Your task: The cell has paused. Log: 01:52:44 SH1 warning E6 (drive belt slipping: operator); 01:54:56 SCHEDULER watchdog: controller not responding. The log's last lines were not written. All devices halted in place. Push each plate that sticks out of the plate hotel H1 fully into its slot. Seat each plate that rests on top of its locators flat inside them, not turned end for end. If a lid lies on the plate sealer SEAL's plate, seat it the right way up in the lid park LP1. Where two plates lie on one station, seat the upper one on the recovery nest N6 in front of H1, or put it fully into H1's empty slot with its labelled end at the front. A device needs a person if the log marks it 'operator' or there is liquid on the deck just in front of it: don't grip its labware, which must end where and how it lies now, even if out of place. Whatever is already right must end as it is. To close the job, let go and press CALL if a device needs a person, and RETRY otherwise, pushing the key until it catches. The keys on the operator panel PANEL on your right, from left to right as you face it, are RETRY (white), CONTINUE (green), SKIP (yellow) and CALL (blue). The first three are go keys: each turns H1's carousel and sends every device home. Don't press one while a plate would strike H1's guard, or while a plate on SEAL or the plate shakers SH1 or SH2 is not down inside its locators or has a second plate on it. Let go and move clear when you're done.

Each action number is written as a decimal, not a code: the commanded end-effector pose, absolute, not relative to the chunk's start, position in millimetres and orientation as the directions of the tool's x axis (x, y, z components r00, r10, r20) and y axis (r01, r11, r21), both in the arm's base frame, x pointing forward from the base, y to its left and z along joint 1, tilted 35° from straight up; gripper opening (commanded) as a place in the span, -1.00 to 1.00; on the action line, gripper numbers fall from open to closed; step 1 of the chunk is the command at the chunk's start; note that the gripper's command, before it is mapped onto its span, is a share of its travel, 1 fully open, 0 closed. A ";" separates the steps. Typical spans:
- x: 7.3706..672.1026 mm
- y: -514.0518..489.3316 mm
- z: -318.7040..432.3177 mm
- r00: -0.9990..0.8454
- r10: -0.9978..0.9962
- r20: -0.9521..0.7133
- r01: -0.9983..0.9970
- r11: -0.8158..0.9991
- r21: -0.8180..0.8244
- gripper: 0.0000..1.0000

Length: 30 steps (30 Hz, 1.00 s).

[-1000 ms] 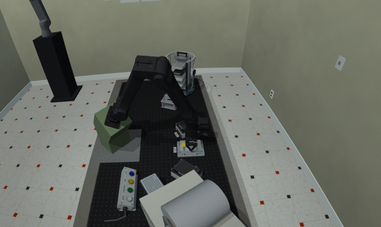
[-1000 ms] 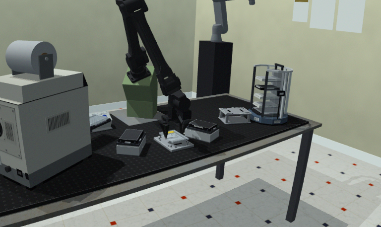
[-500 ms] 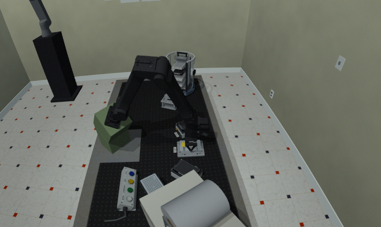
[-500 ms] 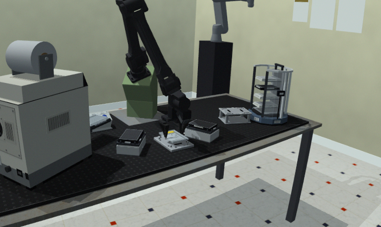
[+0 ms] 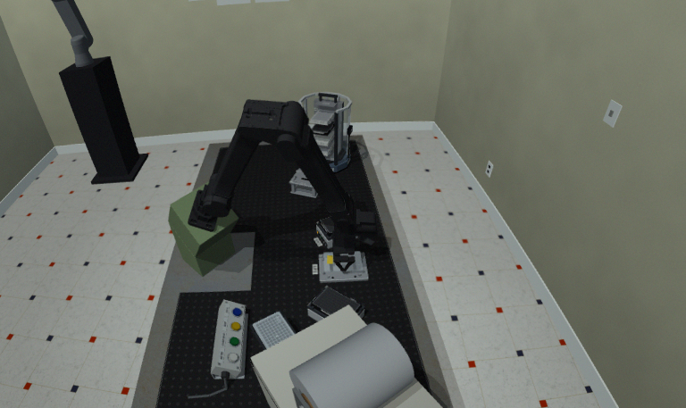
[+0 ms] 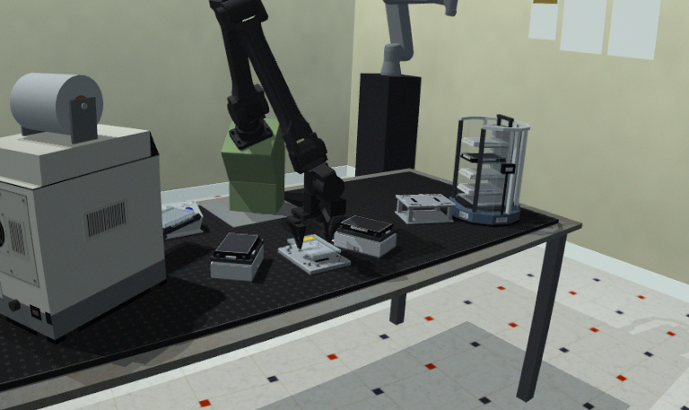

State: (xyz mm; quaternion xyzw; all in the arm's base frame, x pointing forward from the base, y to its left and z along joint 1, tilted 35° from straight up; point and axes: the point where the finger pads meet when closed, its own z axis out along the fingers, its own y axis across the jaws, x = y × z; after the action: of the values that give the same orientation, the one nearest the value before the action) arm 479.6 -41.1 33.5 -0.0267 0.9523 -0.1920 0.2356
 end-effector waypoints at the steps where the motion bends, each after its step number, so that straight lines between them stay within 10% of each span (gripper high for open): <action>1: 486.8 -47.1 30.1 -0.889 -0.143 -0.435 0.039 0.923 -0.382 0.68; 30: 488.5 -47.0 31.8 -0.892 -0.143 -0.428 0.036 0.923 -0.383 0.68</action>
State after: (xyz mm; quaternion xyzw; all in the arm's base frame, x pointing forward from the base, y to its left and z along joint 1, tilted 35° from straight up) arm 479.6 -41.1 33.6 -0.0268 0.9523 -0.1920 0.2356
